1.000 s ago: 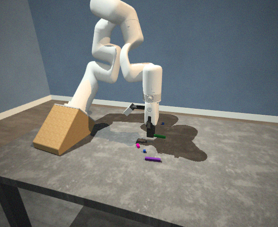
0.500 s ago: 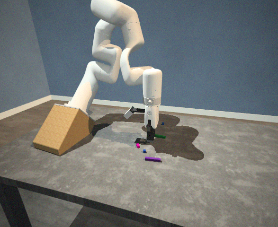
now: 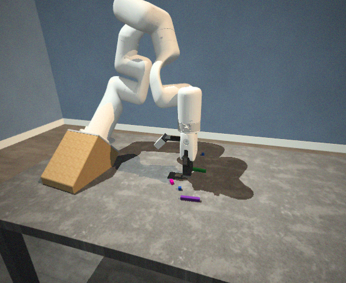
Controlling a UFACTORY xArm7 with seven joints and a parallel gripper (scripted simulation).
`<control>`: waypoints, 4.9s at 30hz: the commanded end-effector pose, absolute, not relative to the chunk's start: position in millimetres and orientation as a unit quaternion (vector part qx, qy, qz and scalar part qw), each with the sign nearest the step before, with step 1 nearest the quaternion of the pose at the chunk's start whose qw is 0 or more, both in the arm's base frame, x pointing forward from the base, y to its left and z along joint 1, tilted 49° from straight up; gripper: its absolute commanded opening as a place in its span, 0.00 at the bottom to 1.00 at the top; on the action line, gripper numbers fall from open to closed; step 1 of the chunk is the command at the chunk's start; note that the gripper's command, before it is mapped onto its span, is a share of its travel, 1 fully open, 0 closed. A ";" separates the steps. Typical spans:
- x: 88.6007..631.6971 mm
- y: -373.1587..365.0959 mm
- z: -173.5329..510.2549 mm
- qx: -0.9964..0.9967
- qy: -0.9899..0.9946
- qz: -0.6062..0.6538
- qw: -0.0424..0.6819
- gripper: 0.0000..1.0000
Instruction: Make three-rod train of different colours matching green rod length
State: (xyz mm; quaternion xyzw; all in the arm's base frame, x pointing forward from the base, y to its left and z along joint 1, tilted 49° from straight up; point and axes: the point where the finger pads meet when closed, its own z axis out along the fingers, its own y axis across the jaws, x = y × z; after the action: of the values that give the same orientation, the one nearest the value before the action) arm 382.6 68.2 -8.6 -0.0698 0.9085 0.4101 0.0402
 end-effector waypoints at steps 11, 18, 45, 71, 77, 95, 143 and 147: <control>383.8 66.7 -8.5 -0.069 0.909 0.409 0.042 0.24; 383.8 66.7 -8.5 -0.069 0.909 0.409 0.042 0.24; 385.1 66.0 -9.2 -0.069 0.909 0.409 0.042 0.24; 385.1 66.0 -9.2 -0.069 0.909 0.409 0.042 0.24; 385.1 66.0 -9.2 -0.069 0.909 0.409 0.042 0.24; 385.2 69.4 -12.2 -0.069 0.909 0.409 0.042 0.24; 385.3 76.6 -18.5 -0.069 0.909 0.409 0.042 0.24; 385.3 76.6 -18.5 -0.069 0.909 0.409 0.042 0.24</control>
State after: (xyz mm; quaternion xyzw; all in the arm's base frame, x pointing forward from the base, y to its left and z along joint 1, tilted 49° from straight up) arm 384.1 78.1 -18.6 -0.0698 0.9085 0.4101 0.0402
